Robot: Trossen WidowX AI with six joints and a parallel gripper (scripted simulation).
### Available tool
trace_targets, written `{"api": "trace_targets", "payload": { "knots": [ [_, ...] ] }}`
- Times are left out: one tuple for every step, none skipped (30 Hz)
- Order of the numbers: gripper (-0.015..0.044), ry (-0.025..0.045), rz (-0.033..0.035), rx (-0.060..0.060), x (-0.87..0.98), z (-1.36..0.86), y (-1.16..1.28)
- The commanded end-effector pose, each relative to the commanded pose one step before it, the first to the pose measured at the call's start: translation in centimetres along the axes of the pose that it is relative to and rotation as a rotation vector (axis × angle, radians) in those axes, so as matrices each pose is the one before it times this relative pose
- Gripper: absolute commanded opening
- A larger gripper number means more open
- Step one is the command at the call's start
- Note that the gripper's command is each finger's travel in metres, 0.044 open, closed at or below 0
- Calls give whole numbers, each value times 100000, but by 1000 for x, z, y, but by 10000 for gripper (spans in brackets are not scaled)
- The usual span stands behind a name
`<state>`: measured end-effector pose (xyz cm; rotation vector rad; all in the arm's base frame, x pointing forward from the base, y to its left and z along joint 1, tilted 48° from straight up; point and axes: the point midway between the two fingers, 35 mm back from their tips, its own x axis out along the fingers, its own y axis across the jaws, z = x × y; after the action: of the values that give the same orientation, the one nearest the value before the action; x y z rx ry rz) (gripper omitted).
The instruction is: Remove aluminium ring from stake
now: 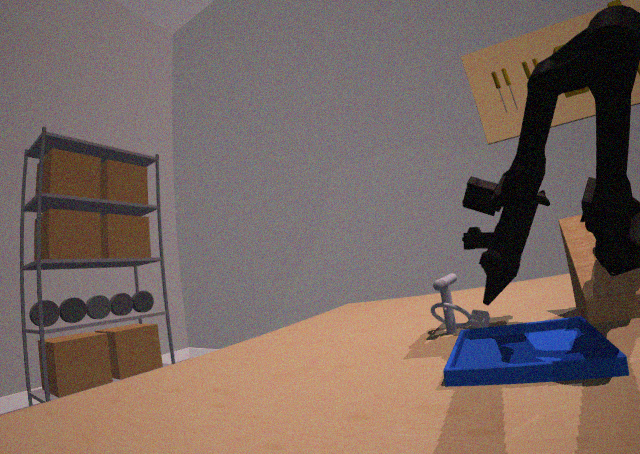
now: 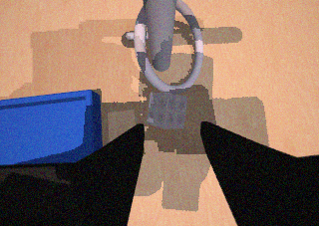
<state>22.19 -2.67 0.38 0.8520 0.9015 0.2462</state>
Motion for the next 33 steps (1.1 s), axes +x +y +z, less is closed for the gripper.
{"api": "trace_targets", "payload": {
  "knots": [
    [200, -401, 682, -1450, 126, 1, 131],
    [200, 36, -41, -10, 104, 7, -19],
    [200, 42, -49, -12, 129, 8, -22],
    [200, 45, -53, -14, 151, 9, -24],
    [200, 43, -52, -14, 161, 9, -23],
    [200, 39, -48, -13, 163, 8, -21],
    [200, 34, -43, -12, 163, 8, -19],
    [200, 29, -37, -10, 163, 7, -16],
    [200, 24, -32, -9, 162, 6, -14],
    [200, 19, -27, -8, 162, 5, -11],
    [200, 15, -21, -6, 161, 4, -9],
    [200, 10, -16, -5, 161, 3, -6],
    [200, 6, -10, -4, 160, 2, -4],
    [200, 2, -4, -2, 159, 1, -1],
    [200, -3, 2, -1, 159, 0, 1],
    [200, -7, 7, 1, 158, -1, 4],
    [200, -11, 13, 3, 158, -2, 6],
    [200, -15, 19, 4, 157, -3, 9],
    [200, -19, 25, 6, 156, -4, 11],
    [200, -23, 32, 8, 155, -6, 13],
    [200, -26, 38, 9, 155, -7, 16],
    [200, -30, 44, 11, 154, -8, 18],
    [200, -34, 51, 13, 153, -9, 20],
    [200, -37, 57, 15, 153, -10, 23],
    [200, -40, 64, 17, 152, -12, 25],
    [200, -44, 71, 19, 152, -13, 28],
    [200, -47, 78, 21, 151, -14, 30],
    [200, -50, 84, 24, 149, -15, 32],
    [200, -41, 71, 20, 117, -13, 27],
    [200, -26, 45, 13, 71, -8, 17],
    [200, -9, 15, 4, 24, -3, 6],
    [193, -71, 212, -944, -269, 178, 49],
    [187, 0, 0, 0, 0, 0, 0]
  ]
}}
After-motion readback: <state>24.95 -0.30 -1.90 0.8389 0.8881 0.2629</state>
